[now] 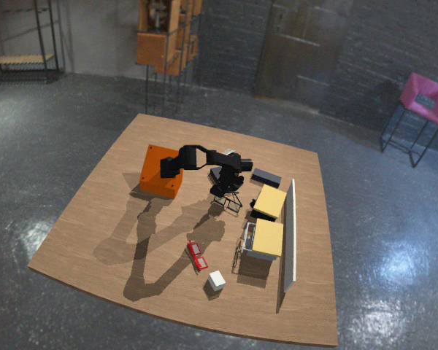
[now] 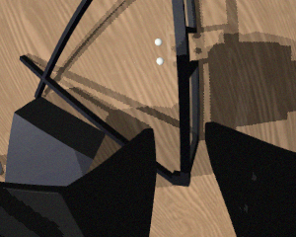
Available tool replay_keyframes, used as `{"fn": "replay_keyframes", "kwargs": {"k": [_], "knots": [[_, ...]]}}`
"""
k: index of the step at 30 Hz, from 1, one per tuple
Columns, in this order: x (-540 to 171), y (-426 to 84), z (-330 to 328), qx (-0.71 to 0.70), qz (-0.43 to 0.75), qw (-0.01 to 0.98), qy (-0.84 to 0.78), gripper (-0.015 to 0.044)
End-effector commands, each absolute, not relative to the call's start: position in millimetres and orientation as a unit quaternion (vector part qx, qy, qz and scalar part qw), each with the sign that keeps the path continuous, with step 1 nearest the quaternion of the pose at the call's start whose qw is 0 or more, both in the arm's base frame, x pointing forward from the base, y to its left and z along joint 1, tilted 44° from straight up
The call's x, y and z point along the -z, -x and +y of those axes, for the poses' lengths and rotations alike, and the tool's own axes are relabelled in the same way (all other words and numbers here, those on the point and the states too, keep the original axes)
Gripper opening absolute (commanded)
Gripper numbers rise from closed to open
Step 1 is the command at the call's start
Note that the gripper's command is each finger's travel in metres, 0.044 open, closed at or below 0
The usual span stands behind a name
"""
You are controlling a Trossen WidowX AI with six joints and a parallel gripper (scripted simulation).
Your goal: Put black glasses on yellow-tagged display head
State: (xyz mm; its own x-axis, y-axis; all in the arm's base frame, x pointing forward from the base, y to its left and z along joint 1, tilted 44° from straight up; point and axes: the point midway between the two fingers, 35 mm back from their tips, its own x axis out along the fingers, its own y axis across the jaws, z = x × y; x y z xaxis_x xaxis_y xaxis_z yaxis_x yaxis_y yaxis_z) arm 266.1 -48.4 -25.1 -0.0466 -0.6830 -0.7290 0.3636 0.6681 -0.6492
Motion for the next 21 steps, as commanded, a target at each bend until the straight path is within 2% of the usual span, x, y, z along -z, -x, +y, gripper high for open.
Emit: {"fn": "replay_keyframes", "kwargs": {"k": [1,21], "knots": [[28.9,-264.8,-53.8,0.387,0.612,0.677,0.134,0.012],[44.0,-260.6,-72.4,0.388,0.611,0.677,0.135,0.012]]}}
